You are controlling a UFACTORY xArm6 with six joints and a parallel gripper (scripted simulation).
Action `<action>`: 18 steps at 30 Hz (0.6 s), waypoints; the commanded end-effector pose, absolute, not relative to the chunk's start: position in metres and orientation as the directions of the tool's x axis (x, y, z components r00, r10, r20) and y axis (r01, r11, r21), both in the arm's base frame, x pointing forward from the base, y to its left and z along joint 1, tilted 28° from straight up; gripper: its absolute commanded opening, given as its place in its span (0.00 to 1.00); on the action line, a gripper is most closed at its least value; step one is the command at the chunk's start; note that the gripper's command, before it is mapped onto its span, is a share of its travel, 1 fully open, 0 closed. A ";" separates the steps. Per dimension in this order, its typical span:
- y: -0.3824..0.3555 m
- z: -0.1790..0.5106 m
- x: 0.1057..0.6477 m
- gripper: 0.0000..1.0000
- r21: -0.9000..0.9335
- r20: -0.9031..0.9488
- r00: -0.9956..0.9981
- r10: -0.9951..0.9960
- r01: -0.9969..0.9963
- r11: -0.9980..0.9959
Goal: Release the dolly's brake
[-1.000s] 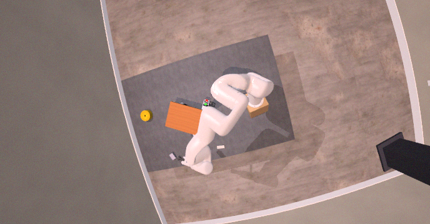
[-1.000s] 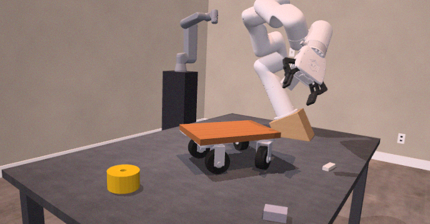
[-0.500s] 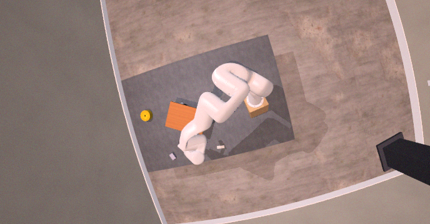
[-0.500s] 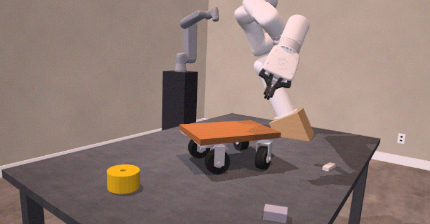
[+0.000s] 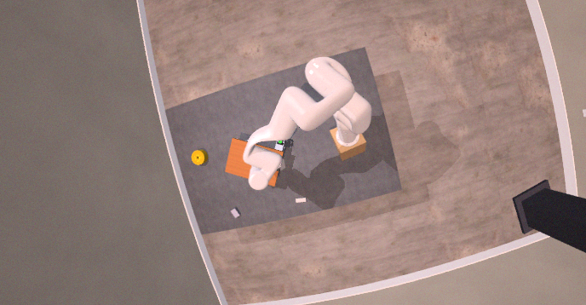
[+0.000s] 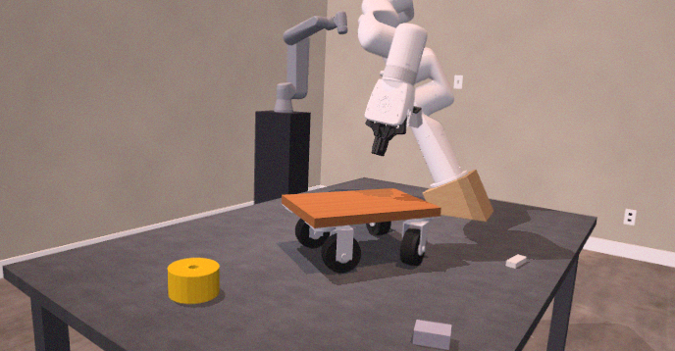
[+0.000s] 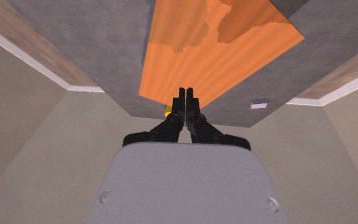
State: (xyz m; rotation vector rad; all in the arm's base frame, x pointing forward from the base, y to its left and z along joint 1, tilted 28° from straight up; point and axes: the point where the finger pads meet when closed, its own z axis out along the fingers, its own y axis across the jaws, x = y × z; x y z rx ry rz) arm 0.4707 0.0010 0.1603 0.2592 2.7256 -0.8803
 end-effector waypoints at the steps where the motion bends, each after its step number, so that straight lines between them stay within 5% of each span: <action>1: -0.028 0.172 0.424 0.00 -0.473 -0.313 -0.911 0.267 0.393 0.788; 9: -0.055 0.170 0.354 0.00 -0.380 -0.286 -0.787 0.547 0.617 0.689; 18: -0.055 0.170 0.351 0.00 -0.377 -0.284 -0.781 0.556 0.624 0.685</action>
